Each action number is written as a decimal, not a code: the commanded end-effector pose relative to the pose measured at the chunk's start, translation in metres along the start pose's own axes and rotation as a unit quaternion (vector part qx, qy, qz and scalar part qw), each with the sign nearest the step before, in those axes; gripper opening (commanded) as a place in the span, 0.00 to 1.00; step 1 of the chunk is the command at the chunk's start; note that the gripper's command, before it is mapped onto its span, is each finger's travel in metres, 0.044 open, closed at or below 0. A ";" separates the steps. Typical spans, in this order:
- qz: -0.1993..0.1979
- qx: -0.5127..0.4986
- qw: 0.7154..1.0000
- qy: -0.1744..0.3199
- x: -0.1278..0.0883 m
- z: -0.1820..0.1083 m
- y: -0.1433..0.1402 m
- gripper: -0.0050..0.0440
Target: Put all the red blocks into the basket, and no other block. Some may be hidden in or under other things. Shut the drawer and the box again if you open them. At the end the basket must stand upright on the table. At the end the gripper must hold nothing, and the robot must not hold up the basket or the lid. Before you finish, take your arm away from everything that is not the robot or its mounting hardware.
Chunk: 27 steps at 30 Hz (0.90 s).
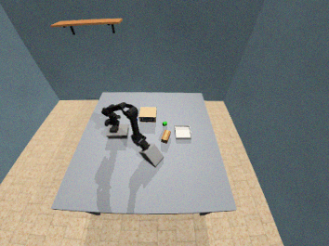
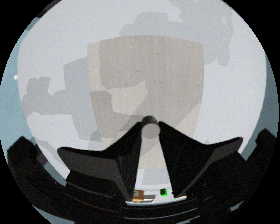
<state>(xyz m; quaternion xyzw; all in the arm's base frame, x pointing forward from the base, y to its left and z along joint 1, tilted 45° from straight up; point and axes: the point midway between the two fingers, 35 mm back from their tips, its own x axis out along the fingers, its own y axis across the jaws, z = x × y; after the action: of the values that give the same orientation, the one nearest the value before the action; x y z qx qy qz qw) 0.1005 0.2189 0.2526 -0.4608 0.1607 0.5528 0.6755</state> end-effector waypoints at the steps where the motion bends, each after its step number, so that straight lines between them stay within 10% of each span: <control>1: -0.006 0.003 1.000 -0.007 -0.008 0.002 -0.002 0.10; 27: -0.006 0.003 1.000 -0.007 -0.067 0.001 -0.001 0.10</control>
<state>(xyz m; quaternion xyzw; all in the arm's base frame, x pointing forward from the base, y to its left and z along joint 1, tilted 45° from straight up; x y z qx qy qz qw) 0.0796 0.1849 0.2948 -0.4601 0.1591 0.5549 0.6746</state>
